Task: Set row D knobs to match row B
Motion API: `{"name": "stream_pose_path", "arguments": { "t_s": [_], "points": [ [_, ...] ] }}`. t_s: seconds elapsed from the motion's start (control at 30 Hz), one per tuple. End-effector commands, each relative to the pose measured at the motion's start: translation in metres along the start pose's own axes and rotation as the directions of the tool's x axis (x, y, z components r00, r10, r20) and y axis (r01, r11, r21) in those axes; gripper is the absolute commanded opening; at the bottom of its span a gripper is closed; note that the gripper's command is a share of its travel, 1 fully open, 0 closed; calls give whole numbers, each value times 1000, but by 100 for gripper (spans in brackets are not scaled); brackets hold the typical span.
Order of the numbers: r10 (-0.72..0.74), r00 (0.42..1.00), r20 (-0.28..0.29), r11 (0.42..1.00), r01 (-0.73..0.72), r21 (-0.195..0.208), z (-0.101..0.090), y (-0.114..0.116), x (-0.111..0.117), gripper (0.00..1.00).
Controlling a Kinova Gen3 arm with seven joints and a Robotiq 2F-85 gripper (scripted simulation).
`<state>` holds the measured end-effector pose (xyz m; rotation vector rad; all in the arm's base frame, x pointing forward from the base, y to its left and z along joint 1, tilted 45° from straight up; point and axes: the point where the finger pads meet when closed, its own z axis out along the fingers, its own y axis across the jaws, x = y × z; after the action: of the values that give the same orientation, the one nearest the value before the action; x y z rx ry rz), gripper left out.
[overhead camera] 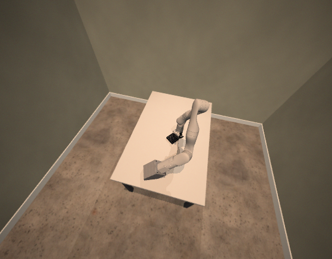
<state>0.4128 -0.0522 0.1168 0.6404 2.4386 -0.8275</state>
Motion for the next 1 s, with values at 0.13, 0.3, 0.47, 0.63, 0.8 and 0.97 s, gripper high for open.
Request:
{"name": "stream_pose_path", "arguments": {
  "t_s": [0.13, 0.3, 0.47, 0.63, 0.8, 0.97],
  "points": [
    [0, 1000, 2, 1000, 0, -9, -19, 2, -1, 19],
    [0, 1000, 2, 1000, 0, -9, -27, 2, -1, 19],
    [0, 1000, 2, 1000, 0, -9, -34, 2, -1, 19],
    [0, 1000, 2, 1000, 0, -9, -35, 2, -1, 19],
    [0, 1000, 2, 1000, 0, -9, -35, 2, -1, 19],
    [0, 1000, 2, 1000, 0, -9, -35, 2, -1, 19]
  ]
}}
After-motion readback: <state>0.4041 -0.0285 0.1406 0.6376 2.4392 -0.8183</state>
